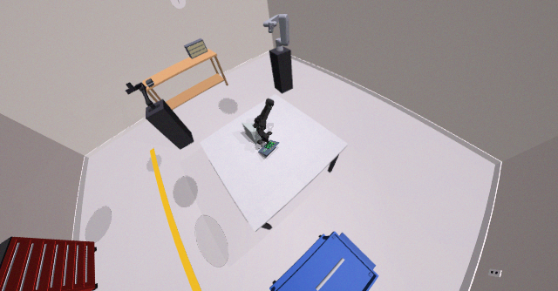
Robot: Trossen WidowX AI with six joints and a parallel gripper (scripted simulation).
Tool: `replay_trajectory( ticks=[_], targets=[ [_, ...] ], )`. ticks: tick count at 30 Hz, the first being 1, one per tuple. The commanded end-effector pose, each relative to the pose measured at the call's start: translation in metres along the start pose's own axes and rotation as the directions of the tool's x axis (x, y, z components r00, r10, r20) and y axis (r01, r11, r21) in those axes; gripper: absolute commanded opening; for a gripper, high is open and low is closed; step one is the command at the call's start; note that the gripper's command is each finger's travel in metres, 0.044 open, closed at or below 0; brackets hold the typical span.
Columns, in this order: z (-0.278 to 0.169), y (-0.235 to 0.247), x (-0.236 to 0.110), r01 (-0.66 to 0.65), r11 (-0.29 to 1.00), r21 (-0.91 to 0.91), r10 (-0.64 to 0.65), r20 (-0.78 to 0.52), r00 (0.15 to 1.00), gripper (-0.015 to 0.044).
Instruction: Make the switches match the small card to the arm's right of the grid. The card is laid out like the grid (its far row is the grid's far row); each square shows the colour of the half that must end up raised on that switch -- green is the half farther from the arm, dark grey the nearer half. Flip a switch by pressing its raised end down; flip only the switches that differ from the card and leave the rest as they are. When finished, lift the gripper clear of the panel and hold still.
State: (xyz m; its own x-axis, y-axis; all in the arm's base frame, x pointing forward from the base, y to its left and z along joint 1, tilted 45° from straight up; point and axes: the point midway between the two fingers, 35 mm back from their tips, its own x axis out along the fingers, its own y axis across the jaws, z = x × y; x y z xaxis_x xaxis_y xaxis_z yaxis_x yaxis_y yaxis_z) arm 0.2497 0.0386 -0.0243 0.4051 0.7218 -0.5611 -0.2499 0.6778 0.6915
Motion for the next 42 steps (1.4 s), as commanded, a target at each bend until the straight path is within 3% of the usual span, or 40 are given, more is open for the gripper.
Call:
replay_trajectory(
  ticks=[1, 5, 13, 23, 29, 42],
  targets=[
    [0.005, -0.004, -0.030, 0.011, 1.000, -0.010, -0.011, -0.006, 1.000, 0.0000],
    [0.005, 0.001, -0.055, 0.002, 1.000, -0.008, -0.002, -0.010, 1.000, 0.0000],
    [0.005, 0.000, -0.055, 0.002, 1.000, -0.007, -0.002, -0.010, 1.000, 0.0000],
    [0.005, -0.047, -0.055, 0.005, 1.000, -0.010, -0.005, -0.010, 1.000, 0.0000],
    [0.004, -0.047, -0.021, 0.003, 1.000, -0.010, -0.003, 0.016, 1.000, 0.0000],
    [0.004, -0.046, -0.010, 0.001, 1.000, -0.010, -0.001, 0.019, 1.000, 0.0000]
  ],
)
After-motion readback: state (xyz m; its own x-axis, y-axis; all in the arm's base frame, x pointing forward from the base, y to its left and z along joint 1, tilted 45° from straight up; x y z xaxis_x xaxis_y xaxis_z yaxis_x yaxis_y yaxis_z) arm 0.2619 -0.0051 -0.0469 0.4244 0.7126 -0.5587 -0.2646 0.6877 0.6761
